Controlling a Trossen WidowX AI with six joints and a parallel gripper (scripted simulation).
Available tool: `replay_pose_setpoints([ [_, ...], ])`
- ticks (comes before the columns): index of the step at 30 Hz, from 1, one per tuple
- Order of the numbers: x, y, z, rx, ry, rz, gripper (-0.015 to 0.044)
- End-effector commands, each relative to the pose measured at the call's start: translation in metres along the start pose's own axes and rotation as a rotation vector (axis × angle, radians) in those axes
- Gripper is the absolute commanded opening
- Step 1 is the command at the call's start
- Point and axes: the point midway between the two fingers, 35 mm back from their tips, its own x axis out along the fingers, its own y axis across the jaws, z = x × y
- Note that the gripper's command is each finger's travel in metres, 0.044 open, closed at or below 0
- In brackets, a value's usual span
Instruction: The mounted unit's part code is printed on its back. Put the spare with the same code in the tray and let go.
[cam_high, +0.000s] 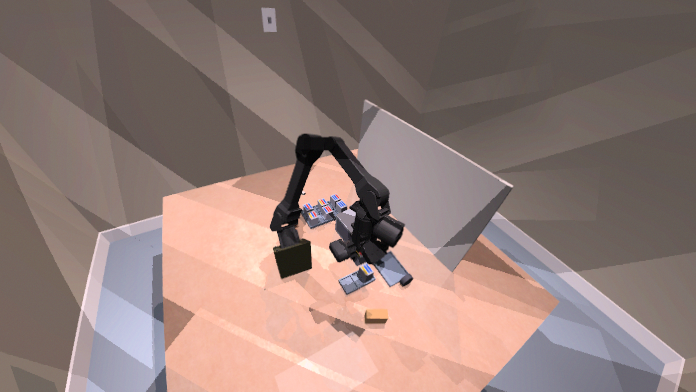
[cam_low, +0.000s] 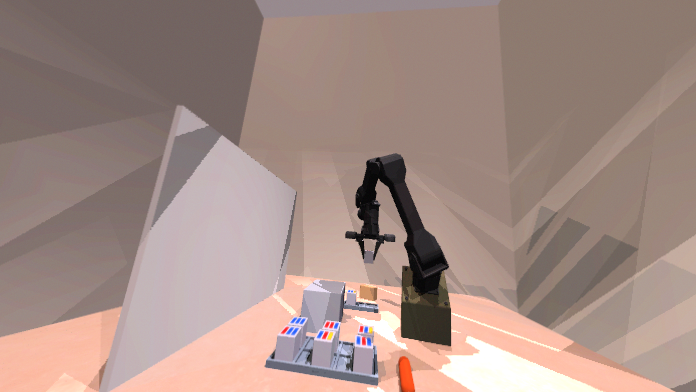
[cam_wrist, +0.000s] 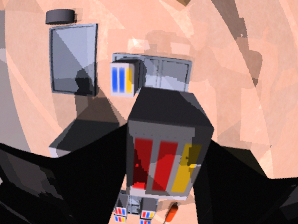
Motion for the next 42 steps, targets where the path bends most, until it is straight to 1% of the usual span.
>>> replay_pose_setpoints([
  [1,-0.005,0.015,0.005,0.000,-0.009,0.006,0.0000],
  [17,-0.011,0.084,0.019,-0.007,-0.018,0.012,0.0000],
  [35,-0.003,0.158,0.017,-0.010,-0.003,0.015,0.0000],
  [42,0.000,0.165,0.016,-0.010,-0.001,0.015,0.0000],
])
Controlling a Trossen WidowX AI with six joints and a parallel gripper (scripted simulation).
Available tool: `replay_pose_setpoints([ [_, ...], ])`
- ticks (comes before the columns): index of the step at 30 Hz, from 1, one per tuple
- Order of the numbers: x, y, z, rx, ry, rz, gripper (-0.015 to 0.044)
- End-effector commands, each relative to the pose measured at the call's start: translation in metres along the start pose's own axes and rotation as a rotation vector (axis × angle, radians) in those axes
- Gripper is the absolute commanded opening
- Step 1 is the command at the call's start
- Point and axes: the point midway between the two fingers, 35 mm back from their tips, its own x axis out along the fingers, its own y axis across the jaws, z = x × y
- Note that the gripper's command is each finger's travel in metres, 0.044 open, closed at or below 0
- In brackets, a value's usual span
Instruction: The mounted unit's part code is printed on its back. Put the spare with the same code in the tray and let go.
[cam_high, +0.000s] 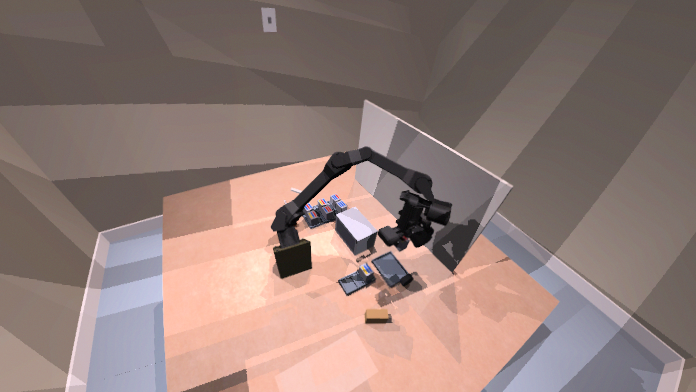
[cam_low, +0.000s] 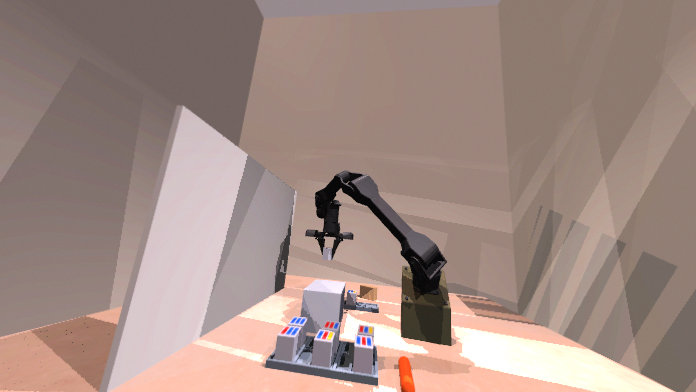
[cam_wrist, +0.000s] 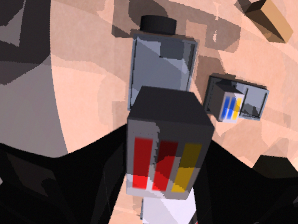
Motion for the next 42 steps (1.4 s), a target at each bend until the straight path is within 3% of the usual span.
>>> replay_pose_setpoints([
  [1,-0.001,0.001,0.002,0.010,-0.001,0.010,0.0000],
  [42,0.043,0.008,0.006,0.010,-0.004,0.011,0.0000],
])
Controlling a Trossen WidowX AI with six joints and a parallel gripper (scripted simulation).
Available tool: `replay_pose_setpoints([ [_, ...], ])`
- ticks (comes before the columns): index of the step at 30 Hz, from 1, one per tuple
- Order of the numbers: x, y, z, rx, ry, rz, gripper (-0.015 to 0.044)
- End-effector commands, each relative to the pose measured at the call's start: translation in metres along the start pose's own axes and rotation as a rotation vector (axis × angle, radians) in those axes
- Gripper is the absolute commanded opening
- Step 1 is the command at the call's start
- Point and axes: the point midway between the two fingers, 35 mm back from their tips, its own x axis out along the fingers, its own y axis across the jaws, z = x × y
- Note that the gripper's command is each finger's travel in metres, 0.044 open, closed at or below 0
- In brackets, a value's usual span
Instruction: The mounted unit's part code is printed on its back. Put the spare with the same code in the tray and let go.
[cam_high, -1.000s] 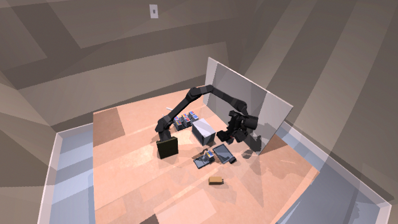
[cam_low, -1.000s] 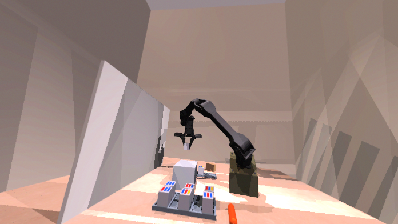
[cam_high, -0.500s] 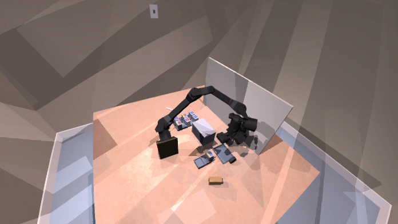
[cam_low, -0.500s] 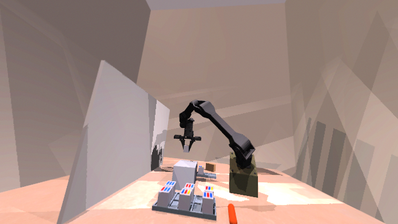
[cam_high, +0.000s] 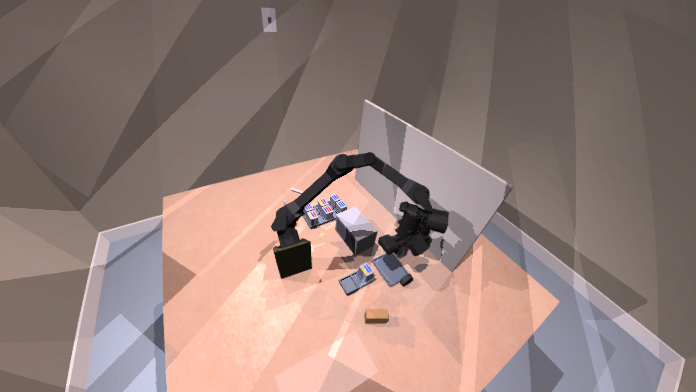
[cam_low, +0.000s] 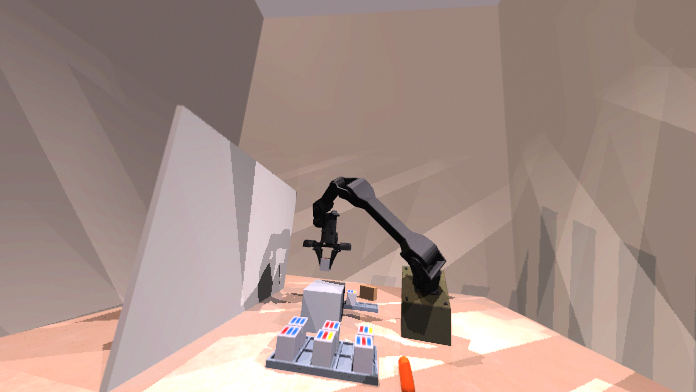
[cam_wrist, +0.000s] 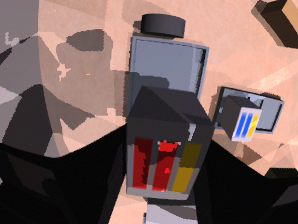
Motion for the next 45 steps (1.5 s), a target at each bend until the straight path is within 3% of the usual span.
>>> replay_pose_setpoints([
  [1,0.003,0.001,0.001,0.005,0.000,0.007,0.0000],
  [45,0.050,0.002,0.001,0.004,0.001,0.008,0.0000],
])
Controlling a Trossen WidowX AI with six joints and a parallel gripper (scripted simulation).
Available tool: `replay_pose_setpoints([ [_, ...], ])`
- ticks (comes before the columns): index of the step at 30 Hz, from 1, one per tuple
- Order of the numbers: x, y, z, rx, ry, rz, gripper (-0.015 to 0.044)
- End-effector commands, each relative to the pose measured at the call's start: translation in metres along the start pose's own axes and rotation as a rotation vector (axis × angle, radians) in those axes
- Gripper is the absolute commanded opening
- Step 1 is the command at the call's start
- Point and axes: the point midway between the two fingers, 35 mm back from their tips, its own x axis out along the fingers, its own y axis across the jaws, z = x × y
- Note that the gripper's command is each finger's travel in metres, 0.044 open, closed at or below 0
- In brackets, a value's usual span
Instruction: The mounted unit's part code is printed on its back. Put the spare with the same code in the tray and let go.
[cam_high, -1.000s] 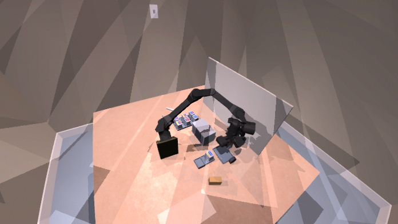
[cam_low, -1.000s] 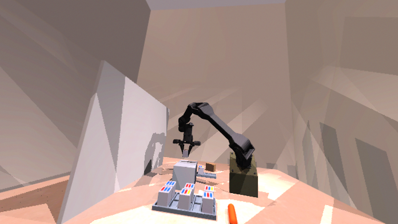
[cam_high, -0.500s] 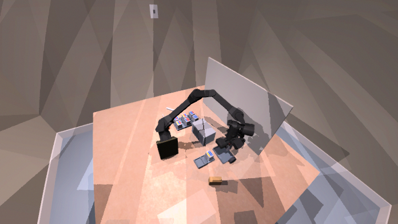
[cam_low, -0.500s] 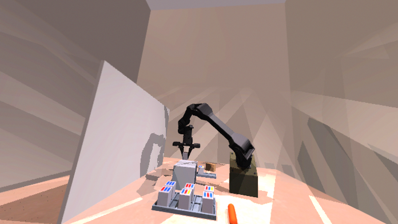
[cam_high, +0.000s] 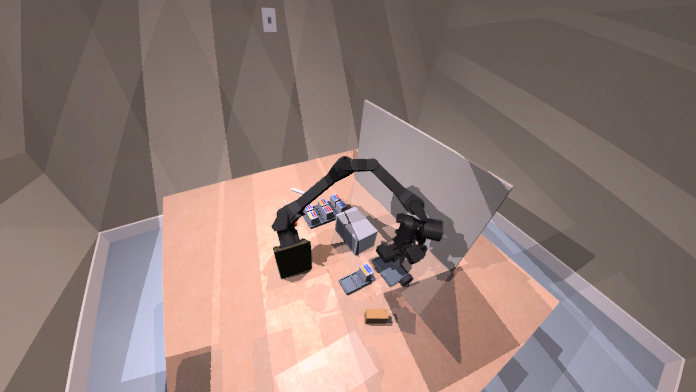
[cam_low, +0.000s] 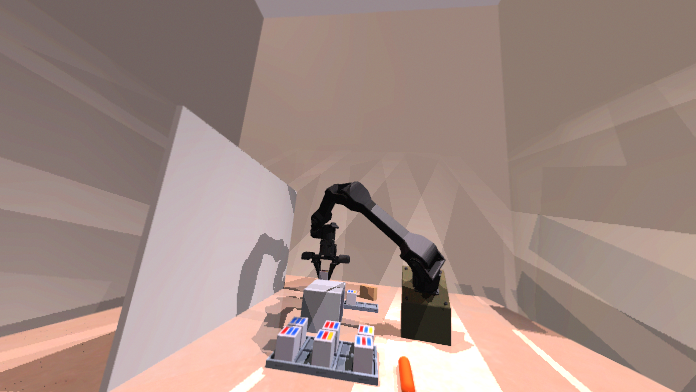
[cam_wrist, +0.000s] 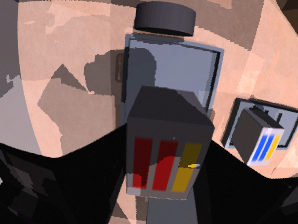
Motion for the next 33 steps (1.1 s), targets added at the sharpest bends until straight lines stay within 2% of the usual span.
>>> replay_pose_setpoints([
  [1,0.003,0.000,0.001,0.005,0.000,0.007,0.0000],
  [33,0.036,-0.003,-0.002,0.004,0.005,0.007,0.0000],
])
